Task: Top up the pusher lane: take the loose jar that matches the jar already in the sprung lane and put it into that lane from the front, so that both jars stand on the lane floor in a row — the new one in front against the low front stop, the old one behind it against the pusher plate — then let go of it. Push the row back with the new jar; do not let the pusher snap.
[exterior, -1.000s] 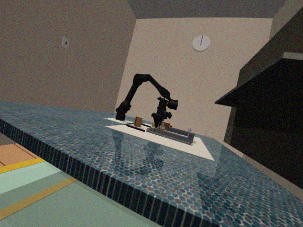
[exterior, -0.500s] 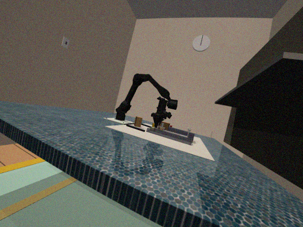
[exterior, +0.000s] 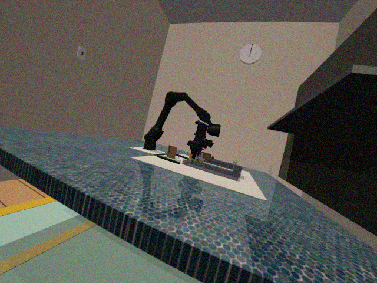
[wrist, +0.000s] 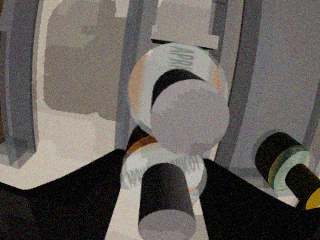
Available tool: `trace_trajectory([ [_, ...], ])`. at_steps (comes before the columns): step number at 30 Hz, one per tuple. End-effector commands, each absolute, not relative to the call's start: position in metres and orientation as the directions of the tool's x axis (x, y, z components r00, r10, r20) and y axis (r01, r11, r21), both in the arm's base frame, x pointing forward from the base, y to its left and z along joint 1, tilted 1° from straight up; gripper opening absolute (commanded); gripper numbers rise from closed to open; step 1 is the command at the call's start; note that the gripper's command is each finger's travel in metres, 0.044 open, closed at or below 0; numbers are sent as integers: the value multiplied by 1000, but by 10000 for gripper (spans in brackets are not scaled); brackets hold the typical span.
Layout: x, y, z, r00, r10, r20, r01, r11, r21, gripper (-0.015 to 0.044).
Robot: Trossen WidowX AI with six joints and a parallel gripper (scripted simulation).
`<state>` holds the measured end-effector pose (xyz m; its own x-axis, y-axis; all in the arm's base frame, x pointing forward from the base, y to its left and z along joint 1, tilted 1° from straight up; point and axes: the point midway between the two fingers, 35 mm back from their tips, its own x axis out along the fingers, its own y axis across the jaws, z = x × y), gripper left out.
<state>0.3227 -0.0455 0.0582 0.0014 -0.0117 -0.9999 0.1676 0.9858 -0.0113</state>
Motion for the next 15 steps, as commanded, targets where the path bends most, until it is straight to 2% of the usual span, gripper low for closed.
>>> trace_trajectory([
  [1,322,-45,59,14,-19,-1000,164,986,-16,0],
  [12,321,-45,58,14,-19,-1000,164,986,-16,0],
  [15,321,-45,58,14,-19,-1000,164,986,-16,79],
])
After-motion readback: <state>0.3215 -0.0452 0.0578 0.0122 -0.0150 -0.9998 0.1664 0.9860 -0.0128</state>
